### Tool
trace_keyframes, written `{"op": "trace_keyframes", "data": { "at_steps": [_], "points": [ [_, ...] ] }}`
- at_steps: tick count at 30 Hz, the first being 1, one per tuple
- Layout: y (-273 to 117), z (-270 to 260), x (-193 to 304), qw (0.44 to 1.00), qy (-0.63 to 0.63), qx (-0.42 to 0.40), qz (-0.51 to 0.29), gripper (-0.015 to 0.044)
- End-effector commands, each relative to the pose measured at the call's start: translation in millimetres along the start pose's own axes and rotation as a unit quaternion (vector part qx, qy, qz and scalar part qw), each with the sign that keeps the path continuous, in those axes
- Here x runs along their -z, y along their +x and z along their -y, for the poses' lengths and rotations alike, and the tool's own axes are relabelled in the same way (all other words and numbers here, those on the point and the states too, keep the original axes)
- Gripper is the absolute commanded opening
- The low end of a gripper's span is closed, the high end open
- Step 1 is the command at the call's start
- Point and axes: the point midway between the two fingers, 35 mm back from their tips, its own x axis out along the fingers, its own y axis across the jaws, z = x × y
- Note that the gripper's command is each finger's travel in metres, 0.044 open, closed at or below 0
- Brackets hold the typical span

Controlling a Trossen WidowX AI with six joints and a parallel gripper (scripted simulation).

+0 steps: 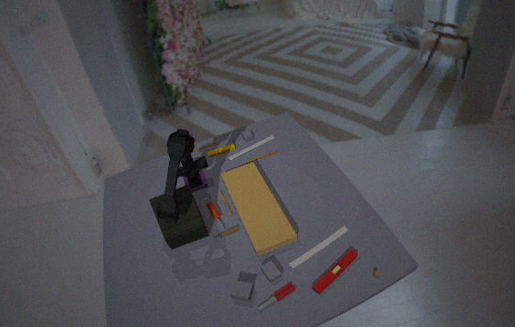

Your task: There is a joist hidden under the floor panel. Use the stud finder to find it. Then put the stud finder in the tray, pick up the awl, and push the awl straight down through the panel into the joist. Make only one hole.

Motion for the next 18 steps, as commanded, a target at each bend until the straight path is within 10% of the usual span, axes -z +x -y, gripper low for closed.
{"op": "trace_keyframes", "data": {
  "at_steps": [1, 11, 18],
  "points": [
    [-0.2, -0.1, 0.1, 1.0, 0.0, 0.0, 0.0, 0.0184],
    [-35.7, 1.9, -13.4, 1.0, 0.0, 0.0, 0.001, 0.044],
    [-92.8, -0.9, -27.3, 1.0, -0.001, -0.001, 0.001, 0.044]
  ]
}}
